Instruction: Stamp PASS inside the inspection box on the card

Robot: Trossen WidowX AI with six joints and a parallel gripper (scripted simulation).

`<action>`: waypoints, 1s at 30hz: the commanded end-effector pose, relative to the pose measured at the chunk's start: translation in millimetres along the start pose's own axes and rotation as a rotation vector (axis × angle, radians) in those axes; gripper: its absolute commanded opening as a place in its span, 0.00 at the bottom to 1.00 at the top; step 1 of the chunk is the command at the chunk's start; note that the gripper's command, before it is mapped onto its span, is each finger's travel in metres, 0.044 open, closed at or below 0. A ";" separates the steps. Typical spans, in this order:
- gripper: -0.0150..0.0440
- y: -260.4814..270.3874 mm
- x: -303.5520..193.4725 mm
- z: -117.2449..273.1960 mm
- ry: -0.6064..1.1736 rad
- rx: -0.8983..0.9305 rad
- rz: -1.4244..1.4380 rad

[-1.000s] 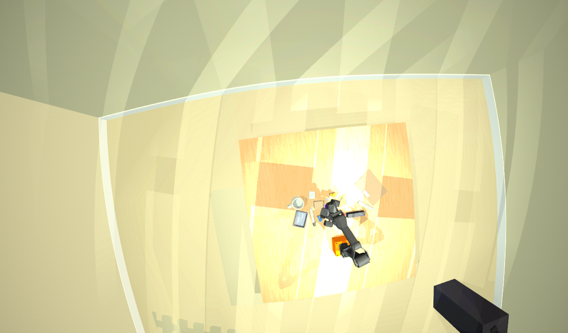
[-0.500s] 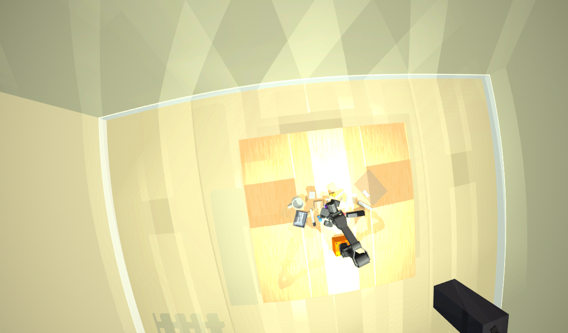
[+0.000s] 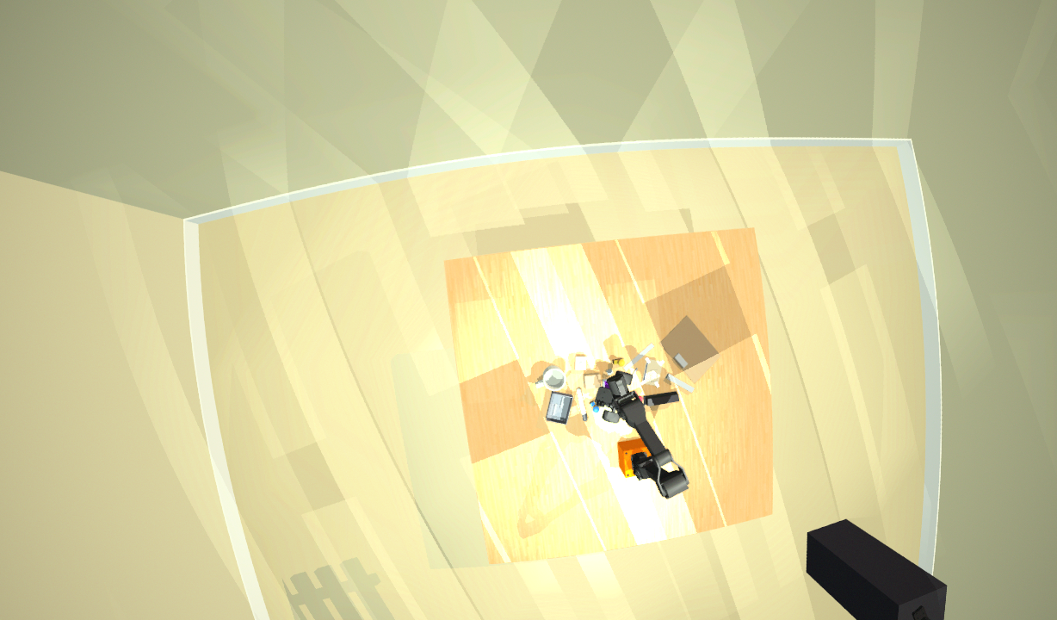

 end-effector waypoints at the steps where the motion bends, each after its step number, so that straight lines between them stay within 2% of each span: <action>1: 0.25 -0.5 0.0 -2.6 0.003 -0.001 0.000; 30: 0.25 -0.6 0.2 4.5 0.002 -0.001 0.000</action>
Point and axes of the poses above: the point midway between the two fingers, 35 mm back from their tips, its own z axis back along the fingers, its own y axis across the jaws, x = y × z, the point moved 9 cm from there along z, back along the fingers, and after that the axes turned 4 degrees about -z, right-handed, at the moved point
